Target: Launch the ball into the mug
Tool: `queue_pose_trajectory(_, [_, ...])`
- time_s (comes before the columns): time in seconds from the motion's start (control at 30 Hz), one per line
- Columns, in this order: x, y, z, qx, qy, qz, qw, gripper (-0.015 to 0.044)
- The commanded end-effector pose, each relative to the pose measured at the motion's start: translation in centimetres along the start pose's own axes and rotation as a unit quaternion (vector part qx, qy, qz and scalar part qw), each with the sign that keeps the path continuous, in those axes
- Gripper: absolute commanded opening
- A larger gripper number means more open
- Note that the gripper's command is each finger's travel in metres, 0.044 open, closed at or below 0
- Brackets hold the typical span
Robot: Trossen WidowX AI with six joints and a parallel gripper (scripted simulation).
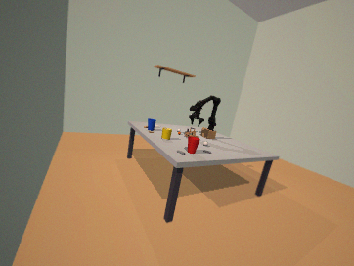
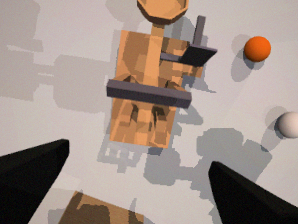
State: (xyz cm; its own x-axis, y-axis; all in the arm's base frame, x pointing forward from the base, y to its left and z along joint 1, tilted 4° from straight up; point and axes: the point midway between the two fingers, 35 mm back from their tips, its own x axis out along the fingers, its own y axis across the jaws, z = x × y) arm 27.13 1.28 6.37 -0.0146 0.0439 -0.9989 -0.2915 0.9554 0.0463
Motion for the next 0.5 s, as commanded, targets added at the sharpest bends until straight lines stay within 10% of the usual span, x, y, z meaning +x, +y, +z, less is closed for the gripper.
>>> queue_pose_trajectory(0.0, [0.6, 0.2, -1.1, -0.003, 0.000, 0.003, 1.000, 0.0440])
queue_pose_trajectory(0.47, [5.3, 0.0, -1.1, -0.003, 0.000, 0.003, 1.000, 0.0440])
